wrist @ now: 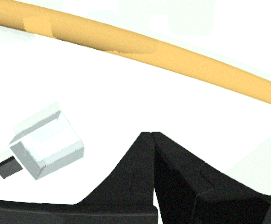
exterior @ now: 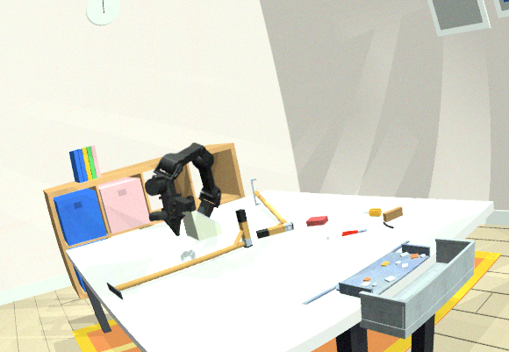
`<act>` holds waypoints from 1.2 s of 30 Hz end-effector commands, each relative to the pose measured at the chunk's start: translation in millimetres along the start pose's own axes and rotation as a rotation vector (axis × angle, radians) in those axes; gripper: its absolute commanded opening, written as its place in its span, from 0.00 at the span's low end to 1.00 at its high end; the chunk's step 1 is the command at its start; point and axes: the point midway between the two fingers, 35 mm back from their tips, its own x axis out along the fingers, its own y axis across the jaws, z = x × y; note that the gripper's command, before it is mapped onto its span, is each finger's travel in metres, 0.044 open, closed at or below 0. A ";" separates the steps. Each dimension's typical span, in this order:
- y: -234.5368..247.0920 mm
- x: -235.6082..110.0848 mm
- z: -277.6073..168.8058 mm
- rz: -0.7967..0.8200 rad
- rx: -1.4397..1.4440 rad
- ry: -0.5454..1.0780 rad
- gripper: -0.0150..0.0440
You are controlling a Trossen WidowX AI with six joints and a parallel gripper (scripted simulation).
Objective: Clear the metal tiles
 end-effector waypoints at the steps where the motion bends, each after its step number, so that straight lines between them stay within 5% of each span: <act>1: 0.7 -5.5 -3.8 -0.010 0.110 -0.001 0.25; 36: 6.4 -45.3 -20.3 -0.063 1.005 -0.084 0.25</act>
